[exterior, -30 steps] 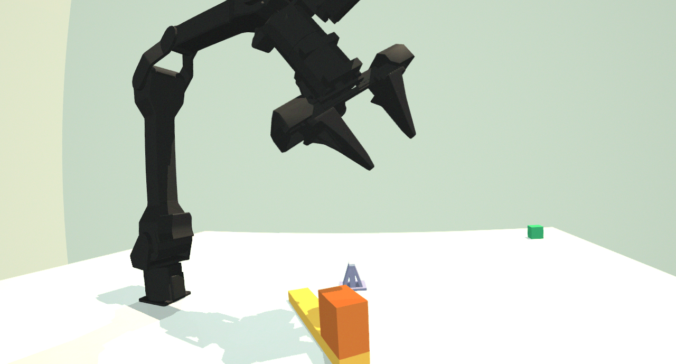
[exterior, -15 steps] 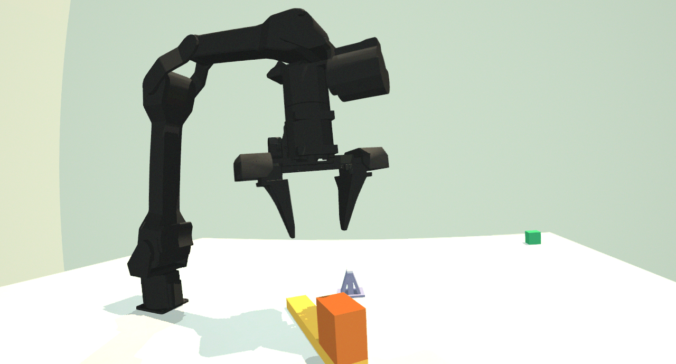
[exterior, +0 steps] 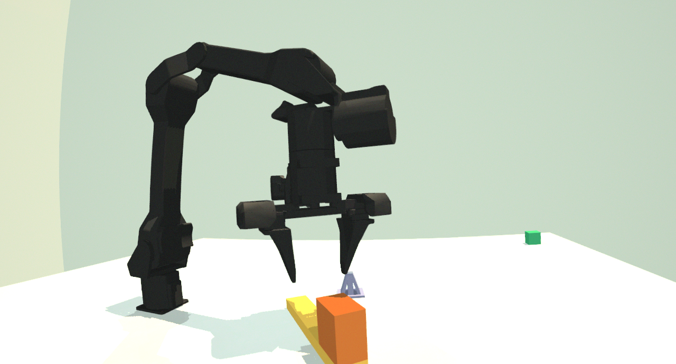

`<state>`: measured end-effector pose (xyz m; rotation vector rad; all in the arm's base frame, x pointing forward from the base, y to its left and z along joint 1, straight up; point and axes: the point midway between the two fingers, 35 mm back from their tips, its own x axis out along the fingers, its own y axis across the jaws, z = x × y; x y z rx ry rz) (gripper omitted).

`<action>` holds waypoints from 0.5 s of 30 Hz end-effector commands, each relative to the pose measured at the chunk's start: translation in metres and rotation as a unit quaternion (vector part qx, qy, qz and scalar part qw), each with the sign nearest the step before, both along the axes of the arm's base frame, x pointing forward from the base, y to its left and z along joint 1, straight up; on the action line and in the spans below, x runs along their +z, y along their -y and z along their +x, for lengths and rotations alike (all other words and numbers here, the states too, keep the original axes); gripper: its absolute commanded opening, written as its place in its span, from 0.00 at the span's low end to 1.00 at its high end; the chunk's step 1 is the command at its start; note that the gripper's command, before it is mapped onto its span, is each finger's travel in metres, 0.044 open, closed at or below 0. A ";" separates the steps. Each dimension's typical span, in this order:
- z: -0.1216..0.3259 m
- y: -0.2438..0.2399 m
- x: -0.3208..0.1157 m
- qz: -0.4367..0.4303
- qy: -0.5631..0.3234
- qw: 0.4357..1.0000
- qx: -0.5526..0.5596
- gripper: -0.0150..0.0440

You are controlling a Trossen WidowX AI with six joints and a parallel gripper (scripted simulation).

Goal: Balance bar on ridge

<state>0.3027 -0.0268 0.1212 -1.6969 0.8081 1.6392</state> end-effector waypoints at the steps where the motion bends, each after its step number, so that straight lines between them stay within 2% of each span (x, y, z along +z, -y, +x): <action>1: -0.001 0.000 -0.024 -0.002 -0.002 1.000 0.002 0.79; 5: -0.004 0.000 -0.046 -0.002 -0.003 1.000 0.002 0.79; 15: -0.004 0.000 -0.054 -0.002 -0.003 1.000 0.002 0.79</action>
